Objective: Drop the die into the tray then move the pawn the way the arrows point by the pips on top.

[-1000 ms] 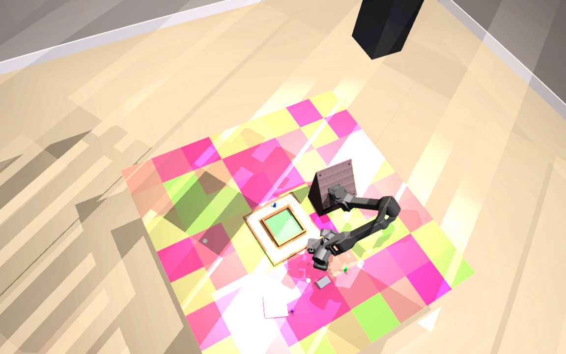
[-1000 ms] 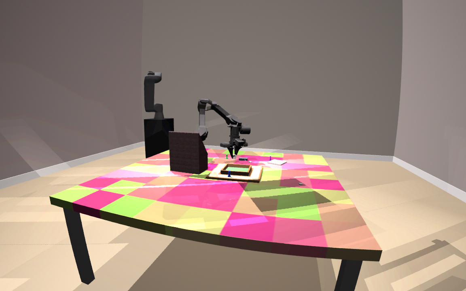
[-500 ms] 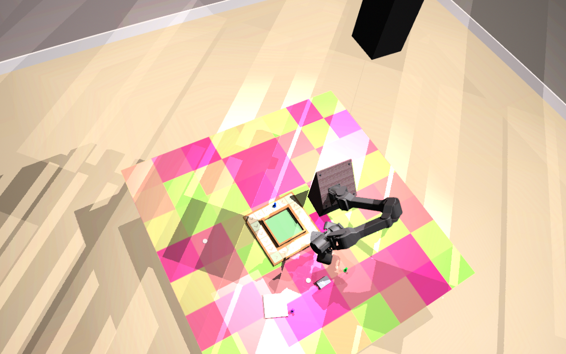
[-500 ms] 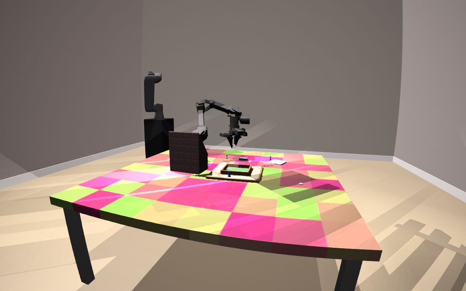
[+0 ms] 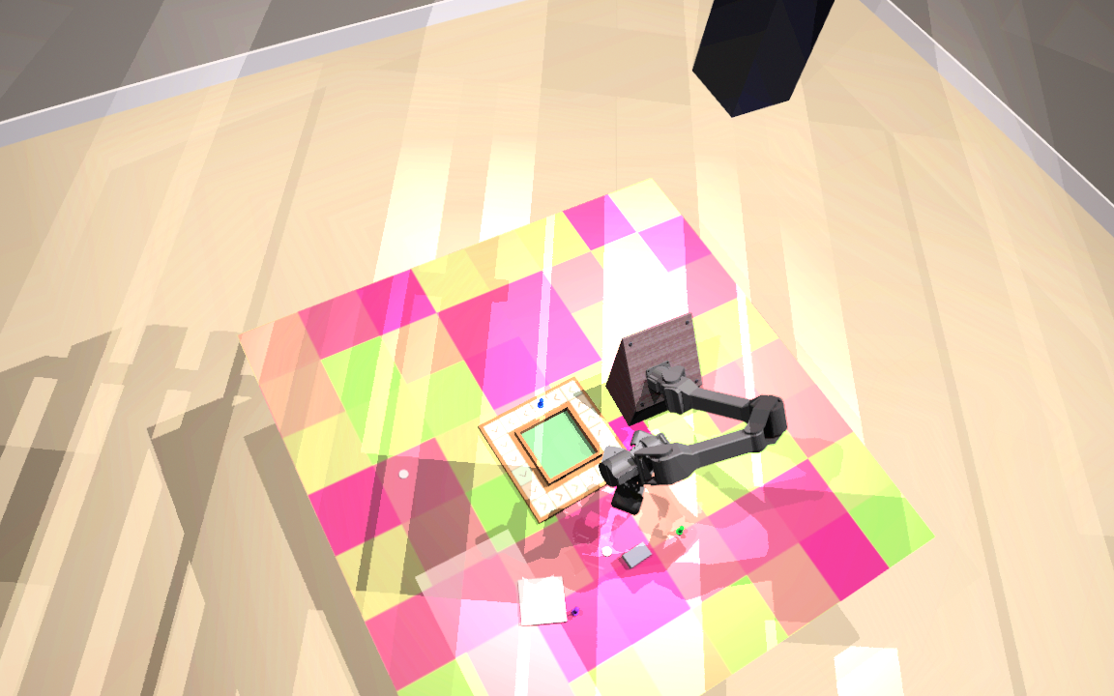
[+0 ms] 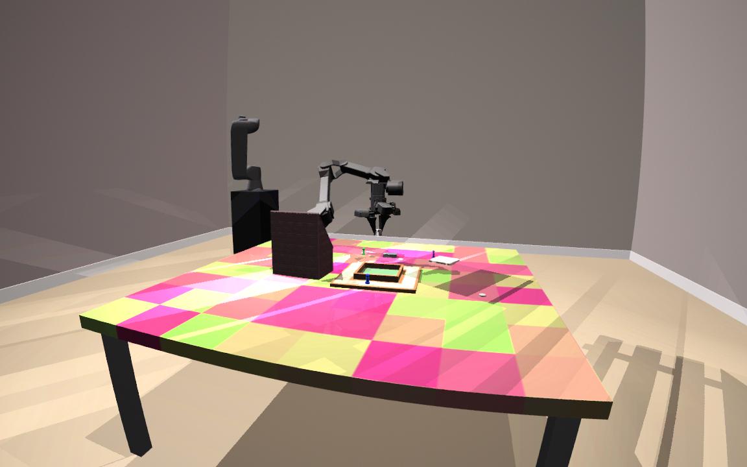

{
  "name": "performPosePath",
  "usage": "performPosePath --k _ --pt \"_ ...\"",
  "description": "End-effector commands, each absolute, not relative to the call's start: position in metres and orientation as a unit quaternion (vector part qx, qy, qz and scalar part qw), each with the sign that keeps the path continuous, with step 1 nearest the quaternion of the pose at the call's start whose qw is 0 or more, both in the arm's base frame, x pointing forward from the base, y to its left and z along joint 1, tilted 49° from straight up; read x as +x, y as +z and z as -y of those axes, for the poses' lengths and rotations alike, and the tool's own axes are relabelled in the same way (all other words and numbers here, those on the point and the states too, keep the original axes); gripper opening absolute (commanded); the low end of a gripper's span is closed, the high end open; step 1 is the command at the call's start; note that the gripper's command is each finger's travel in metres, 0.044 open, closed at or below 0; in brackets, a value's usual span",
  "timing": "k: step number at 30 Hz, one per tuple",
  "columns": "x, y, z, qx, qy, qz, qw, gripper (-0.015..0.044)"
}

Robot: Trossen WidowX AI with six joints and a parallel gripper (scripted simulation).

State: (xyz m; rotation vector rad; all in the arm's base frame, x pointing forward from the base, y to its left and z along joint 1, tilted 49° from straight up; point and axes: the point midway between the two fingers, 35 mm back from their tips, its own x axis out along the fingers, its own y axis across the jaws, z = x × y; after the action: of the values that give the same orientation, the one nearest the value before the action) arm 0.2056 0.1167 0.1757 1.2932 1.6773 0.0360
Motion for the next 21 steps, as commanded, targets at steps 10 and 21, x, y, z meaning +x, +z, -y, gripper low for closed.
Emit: performPosePath --k 10,21 --pt "0.242 0.129 -0.087 0.58 -0.074 -0.687 0.431 0.0" --pt "0.258 0.082 -0.058 0.611 -0.146 -0.682 0.373 0.0"
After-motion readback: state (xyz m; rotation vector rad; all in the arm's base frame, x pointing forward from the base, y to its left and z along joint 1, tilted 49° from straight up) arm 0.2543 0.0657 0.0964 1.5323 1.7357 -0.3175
